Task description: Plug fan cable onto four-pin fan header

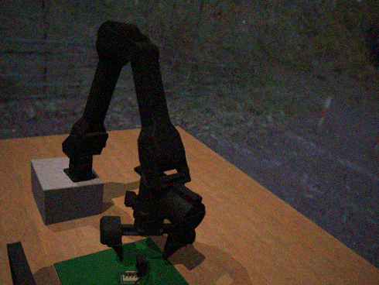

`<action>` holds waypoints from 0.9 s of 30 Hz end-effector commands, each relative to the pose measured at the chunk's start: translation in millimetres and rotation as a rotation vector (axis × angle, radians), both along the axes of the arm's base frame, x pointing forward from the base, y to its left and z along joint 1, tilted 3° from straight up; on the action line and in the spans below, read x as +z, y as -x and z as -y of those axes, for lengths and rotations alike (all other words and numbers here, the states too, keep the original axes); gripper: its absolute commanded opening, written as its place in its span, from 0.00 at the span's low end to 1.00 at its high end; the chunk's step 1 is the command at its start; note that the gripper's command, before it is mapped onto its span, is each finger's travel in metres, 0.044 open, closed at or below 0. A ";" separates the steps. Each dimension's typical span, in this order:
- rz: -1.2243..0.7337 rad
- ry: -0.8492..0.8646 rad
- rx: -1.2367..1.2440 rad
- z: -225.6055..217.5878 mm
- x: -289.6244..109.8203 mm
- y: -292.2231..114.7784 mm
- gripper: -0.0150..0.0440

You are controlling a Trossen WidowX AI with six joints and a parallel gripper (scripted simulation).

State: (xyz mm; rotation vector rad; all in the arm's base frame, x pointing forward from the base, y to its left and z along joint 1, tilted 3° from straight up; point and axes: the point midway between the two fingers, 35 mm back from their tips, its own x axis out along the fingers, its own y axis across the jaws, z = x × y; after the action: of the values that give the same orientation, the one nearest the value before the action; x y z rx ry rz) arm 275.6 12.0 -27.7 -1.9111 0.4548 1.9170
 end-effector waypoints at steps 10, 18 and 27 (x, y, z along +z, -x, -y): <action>-0.005 0.005 -0.006 -0.1 -21.4 2.7 1.00; -0.003 0.000 0.000 -0.8 -19.8 1.7 0.78; -0.003 0.000 0.000 -0.8 -19.8 1.7 0.38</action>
State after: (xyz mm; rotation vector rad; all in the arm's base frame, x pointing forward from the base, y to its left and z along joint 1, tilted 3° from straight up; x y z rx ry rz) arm 273.7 12.9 -48.0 -1.9081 0.4554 1.9205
